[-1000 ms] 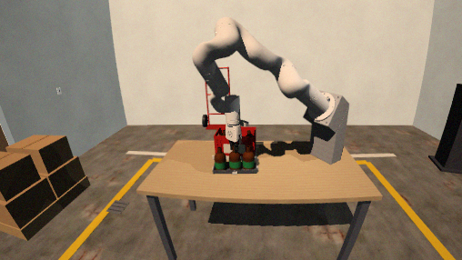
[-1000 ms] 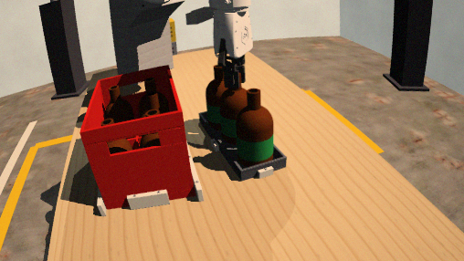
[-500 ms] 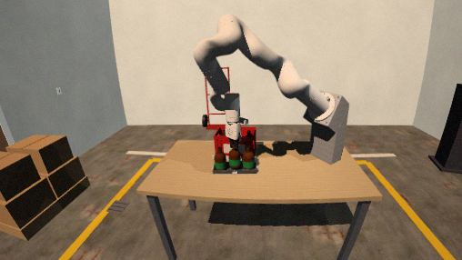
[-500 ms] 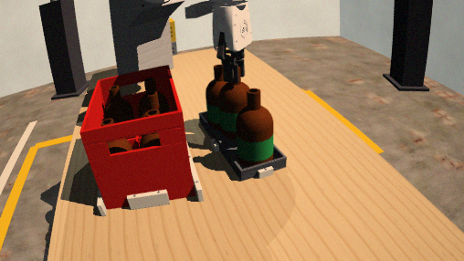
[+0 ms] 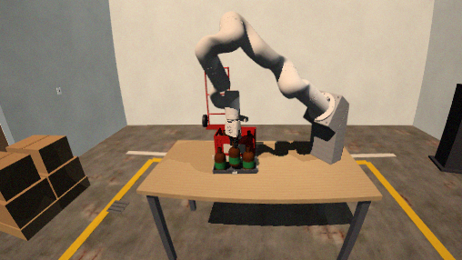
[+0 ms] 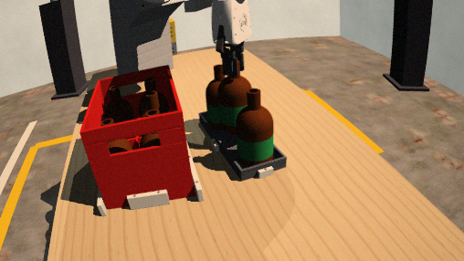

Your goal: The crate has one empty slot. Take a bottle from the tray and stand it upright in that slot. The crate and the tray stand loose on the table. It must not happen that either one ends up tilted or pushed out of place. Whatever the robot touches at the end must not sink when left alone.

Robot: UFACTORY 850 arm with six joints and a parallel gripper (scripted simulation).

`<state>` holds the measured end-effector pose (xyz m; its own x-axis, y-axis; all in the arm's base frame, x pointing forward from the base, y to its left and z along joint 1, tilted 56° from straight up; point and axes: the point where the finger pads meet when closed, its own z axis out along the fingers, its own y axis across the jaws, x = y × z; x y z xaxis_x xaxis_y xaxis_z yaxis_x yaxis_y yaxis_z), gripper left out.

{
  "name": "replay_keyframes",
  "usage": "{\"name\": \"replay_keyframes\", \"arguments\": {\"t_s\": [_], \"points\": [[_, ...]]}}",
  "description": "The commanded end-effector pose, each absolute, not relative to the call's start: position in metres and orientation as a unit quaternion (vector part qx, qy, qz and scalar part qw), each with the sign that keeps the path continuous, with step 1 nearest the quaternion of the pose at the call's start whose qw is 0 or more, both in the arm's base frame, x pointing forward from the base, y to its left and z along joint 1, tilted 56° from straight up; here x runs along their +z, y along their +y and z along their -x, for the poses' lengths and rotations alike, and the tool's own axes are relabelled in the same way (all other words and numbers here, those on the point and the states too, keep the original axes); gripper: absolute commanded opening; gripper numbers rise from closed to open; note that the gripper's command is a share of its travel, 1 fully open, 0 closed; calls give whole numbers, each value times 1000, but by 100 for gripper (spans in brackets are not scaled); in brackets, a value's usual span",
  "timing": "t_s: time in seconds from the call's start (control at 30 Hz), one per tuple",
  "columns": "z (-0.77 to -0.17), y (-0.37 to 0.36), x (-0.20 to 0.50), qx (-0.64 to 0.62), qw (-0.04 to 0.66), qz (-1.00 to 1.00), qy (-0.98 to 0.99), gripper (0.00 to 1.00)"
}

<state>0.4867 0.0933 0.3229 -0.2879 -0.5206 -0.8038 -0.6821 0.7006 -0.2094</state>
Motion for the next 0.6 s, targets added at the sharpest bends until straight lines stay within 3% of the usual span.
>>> {"name": "replay_keyframes", "arguments": {"t_s": [0.0,0.57], "points": [[-485,91,325,87,463,377,798,0],[-483,90,327,87,463,377,798,0]]}}
